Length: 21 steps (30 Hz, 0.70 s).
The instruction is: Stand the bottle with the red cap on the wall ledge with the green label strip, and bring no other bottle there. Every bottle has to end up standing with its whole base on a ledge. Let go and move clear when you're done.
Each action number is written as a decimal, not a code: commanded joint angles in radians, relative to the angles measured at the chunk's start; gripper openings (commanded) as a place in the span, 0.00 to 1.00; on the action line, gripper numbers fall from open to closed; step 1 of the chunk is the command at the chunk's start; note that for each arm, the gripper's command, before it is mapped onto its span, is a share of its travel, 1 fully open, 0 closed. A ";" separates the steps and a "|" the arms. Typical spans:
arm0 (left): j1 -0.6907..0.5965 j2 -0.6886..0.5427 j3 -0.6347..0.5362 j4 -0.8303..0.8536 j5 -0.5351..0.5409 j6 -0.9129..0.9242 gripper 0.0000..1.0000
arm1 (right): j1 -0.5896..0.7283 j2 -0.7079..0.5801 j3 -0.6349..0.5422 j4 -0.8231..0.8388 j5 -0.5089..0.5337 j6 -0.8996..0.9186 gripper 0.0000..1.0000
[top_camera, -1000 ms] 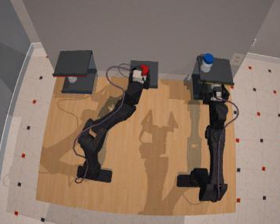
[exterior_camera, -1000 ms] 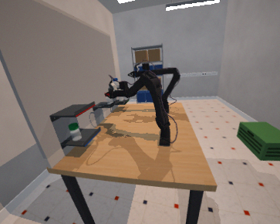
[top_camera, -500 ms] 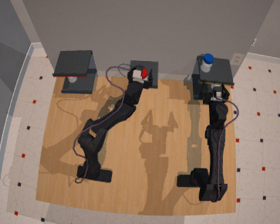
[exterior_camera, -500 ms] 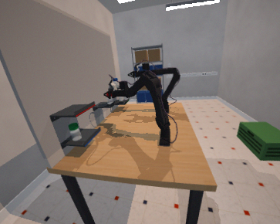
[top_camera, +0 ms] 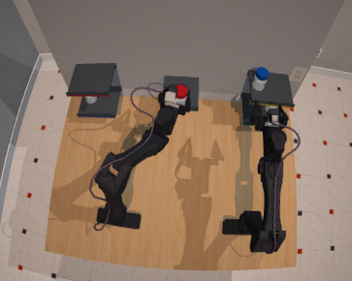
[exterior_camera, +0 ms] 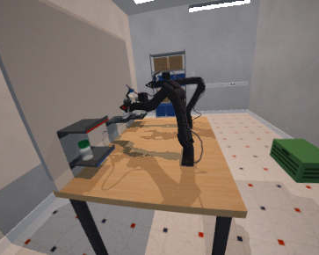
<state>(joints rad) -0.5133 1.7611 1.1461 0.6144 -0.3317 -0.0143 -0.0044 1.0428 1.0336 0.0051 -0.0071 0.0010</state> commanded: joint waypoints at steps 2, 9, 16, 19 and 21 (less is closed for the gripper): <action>-0.023 -0.053 -0.030 0.034 -0.023 0.012 0.89 | 0.004 0.002 0.018 -0.001 0.007 -0.001 1.00; -0.058 -0.163 -0.154 0.046 -0.058 0.013 0.89 | 0.004 0.002 0.018 -0.001 0.007 -0.001 1.00; -0.113 -0.345 -0.316 0.009 -0.121 0.001 0.89 | 0.004 0.002 0.018 -0.001 0.007 -0.001 1.00; -0.112 -0.336 -0.311 0.019 -0.112 0.001 0.89 | 0.004 0.002 0.018 -0.001 0.007 -0.001 1.00; -0.112 -0.336 -0.311 0.019 -0.112 0.001 0.89 | 0.004 0.002 0.018 -0.001 0.007 -0.001 1.00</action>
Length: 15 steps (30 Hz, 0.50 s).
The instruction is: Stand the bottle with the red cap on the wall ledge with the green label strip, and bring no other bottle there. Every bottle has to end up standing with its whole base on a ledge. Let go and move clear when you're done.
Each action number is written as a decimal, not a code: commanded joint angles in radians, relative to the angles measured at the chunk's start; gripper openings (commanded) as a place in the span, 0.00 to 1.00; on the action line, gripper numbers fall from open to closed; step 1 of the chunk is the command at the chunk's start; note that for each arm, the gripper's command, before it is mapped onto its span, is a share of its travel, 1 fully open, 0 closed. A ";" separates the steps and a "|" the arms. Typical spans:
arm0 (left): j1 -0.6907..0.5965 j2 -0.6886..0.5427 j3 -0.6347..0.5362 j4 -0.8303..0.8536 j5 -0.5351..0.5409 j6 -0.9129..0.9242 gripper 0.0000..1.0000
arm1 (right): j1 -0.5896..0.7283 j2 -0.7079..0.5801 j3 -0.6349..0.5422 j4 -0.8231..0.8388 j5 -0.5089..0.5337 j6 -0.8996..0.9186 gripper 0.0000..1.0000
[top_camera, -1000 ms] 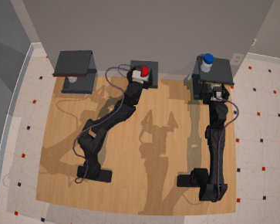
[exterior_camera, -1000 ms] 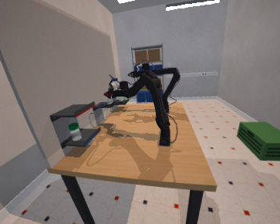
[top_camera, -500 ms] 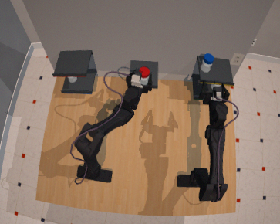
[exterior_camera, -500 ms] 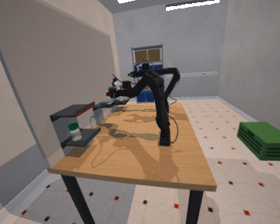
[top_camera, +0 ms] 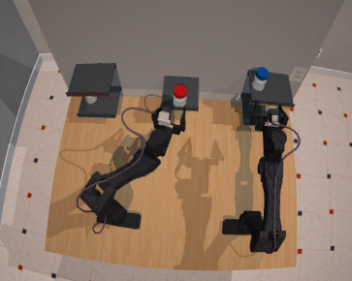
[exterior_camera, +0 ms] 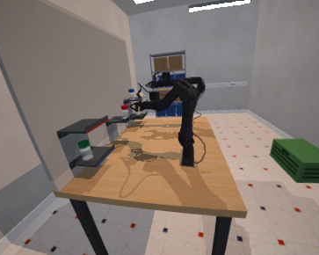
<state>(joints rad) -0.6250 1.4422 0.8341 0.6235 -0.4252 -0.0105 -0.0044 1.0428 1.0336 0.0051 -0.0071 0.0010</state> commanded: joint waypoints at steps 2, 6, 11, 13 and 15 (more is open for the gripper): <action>0.005 -0.014 0.004 -0.016 -0.016 -0.003 0.89 | 0.004 0.002 0.018 -0.001 0.007 -0.001 1.00; 0.030 -0.058 -0.013 -0.104 0.027 -0.001 0.89 | 0.004 0.002 0.018 -0.001 0.007 -0.001 1.00; 0.162 -0.229 0.006 -0.302 0.128 0.012 0.89 | 0.004 0.002 0.018 -0.001 0.007 -0.001 1.00; 0.229 -0.291 0.023 -0.370 0.174 0.013 0.89 | 0.004 0.002 0.018 -0.001 0.007 -0.001 1.00; 0.299 -0.340 0.046 -0.431 0.221 0.014 0.89 | 0.004 0.002 0.018 -0.001 0.007 -0.001 1.00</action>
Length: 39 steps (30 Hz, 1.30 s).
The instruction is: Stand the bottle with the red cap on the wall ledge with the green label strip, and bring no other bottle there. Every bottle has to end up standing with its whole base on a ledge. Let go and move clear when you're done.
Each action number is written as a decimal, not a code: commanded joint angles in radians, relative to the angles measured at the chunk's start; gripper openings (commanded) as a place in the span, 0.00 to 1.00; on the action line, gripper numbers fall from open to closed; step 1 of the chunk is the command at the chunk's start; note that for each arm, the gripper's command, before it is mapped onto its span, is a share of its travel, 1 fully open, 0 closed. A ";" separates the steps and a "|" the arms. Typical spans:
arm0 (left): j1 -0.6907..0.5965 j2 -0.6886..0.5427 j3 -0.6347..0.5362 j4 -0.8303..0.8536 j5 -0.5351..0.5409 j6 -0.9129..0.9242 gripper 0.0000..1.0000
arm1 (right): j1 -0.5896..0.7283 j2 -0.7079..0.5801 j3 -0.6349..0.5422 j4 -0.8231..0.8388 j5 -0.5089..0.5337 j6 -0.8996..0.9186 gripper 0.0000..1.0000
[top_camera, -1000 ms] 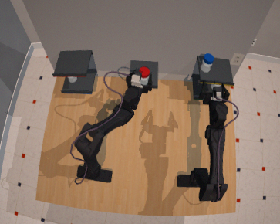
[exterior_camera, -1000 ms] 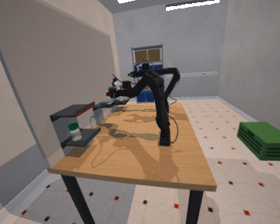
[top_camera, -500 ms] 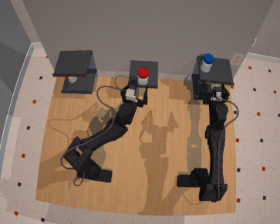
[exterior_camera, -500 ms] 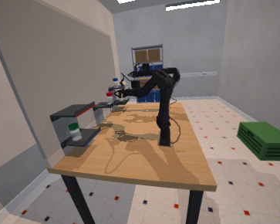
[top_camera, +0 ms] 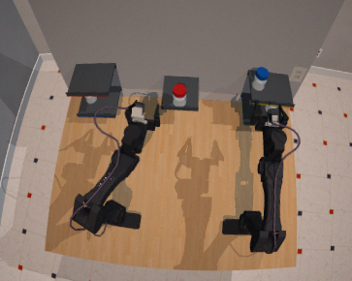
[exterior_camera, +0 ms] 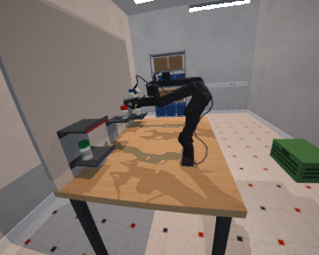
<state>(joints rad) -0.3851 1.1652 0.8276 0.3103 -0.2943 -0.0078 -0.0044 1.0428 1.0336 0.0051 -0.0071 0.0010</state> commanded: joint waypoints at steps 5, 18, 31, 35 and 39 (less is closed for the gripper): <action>0.162 -0.105 0.104 -0.202 0.167 0.010 0.89 | 0.004 0.002 0.018 -0.001 0.007 -0.001 1.00; 0.387 -0.133 0.229 -0.304 0.290 0.016 0.89 | 0.004 0.002 0.018 -0.001 0.007 -0.001 1.00; 0.226 -0.198 0.318 -0.651 0.230 0.028 0.89 | 0.194 0.022 -0.002 -0.058 0.241 0.029 1.00; 0.121 -0.254 0.391 -0.816 0.212 0.034 0.89 | 0.353 0.058 0.004 -0.074 0.352 0.063 1.00; -0.007 -0.299 0.494 -0.999 0.177 0.044 0.89 | 0.516 0.132 0.022 -0.088 0.451 0.118 1.00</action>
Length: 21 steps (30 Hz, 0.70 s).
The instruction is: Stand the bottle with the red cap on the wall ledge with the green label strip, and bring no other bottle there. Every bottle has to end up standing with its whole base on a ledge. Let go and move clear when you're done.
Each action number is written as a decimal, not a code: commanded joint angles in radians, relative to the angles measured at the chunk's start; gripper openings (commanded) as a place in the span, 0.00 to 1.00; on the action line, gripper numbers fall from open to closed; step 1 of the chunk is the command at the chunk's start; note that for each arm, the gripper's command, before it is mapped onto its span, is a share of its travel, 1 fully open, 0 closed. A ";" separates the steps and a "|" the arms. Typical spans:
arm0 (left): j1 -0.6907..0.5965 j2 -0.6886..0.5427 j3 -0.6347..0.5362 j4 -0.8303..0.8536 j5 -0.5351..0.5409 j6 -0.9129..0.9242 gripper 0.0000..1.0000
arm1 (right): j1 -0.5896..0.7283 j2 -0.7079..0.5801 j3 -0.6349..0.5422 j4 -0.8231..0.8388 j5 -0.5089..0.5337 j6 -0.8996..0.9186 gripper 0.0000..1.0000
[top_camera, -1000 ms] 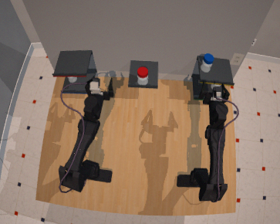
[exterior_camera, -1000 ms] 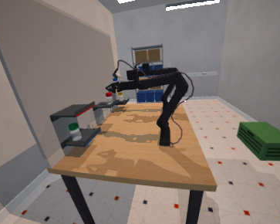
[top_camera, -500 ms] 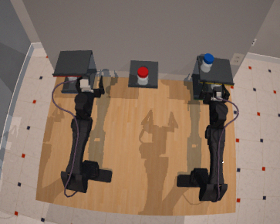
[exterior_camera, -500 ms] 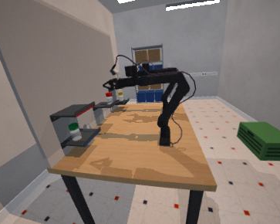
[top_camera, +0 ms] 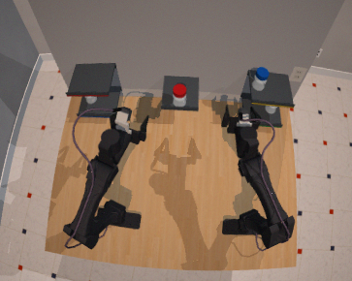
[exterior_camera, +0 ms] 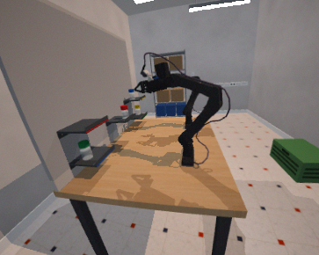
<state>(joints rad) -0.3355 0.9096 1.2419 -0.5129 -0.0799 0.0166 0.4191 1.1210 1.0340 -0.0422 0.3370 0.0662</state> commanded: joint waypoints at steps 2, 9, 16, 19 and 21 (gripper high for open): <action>-0.108 -0.071 0.134 -0.270 -0.048 0.026 0.89 | 0.188 0.110 0.039 -0.050 0.151 0.089 1.00; -0.267 -0.099 0.292 -0.497 -0.085 0.031 0.89 | 0.354 0.308 0.158 -0.096 0.209 0.188 1.00; -0.395 -0.110 0.356 -0.559 -0.101 0.022 0.89 | 0.409 0.405 0.237 -0.132 0.218 0.226 1.00; -0.441 -0.111 0.363 -0.550 -0.134 0.009 0.89 | 0.420 0.427 0.257 -0.138 0.219 0.229 1.00; -0.459 -0.111 0.364 -0.552 -0.153 0.004 0.89 | 0.420 0.430 0.261 -0.128 0.219 0.222 1.00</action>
<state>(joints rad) -0.7712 0.8143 1.5692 -1.0523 -0.1871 0.0341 0.8291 1.5375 1.2640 -0.1513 0.5381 0.2752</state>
